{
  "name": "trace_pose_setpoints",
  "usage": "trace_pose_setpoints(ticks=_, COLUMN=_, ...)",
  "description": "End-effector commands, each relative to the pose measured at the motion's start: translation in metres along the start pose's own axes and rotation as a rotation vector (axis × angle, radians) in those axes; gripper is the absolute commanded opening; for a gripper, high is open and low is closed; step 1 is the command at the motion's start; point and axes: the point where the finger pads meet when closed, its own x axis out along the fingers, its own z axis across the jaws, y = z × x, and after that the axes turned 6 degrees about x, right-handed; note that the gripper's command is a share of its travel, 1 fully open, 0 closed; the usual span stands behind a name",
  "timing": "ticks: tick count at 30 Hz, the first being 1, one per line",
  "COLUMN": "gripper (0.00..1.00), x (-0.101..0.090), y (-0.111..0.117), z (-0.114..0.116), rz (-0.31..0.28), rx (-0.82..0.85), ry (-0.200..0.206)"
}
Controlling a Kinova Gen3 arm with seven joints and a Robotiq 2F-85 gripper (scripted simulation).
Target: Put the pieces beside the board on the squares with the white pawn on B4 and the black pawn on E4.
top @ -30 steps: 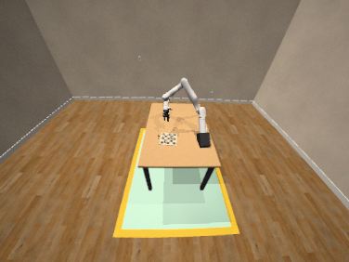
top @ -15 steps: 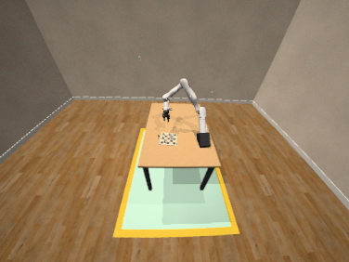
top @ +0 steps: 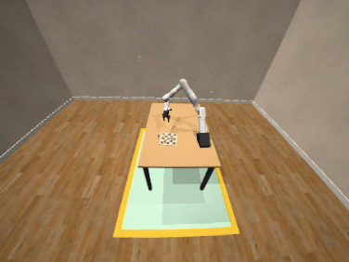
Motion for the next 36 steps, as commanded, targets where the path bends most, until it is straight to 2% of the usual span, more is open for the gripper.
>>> trace_pose_setpoints(ticks=1, gripper=1.00, x=0.000, y=0.000, z=0.000, rz=0.000, rx=0.000, ry=0.000)
trace_pose_setpoints(ticks=2, gripper=1.00, x=0.000, y=-0.005, z=-0.005, rz=0.000, rx=0.055, ry=-0.008)
trace_pose_setpoints(ticks=8, gripper=1.00, x=0.000, y=-0.005, z=-0.005, rz=0.000, rx=0.055, ry=-0.008)
trace_pose_setpoints(ticks=9, gripper=1.00, x=0.001, y=-0.011, z=-0.010, rz=0.000, rx=0.109, ry=-0.016)
trace_pose_setpoints(ticks=18, gripper=1.00, x=0.001, y=-0.011, z=-0.010, rz=0.000, rx=0.109, ry=-0.016)
trace_pose_setpoints(ticks=19, gripper=1.00, x=0.001, y=-0.016, z=-0.016, rz=-0.001, rx=0.161, ry=-0.024)
trace_pose_setpoints(ticks=24, gripper=1.00, x=0.001, y=-0.016, z=-0.016, rz=-0.001, rx=0.161, ry=-0.024)
trace_pose_setpoints(ticks=25, gripper=1.00, x=0.002, y=-0.021, z=-0.021, rz=-0.001, rx=0.211, ry=-0.031)
trace_pose_setpoints(ticks=36, gripper=1.00, x=0.002, y=-0.026, z=-0.026, rz=-0.002, rx=0.260, ry=-0.038)
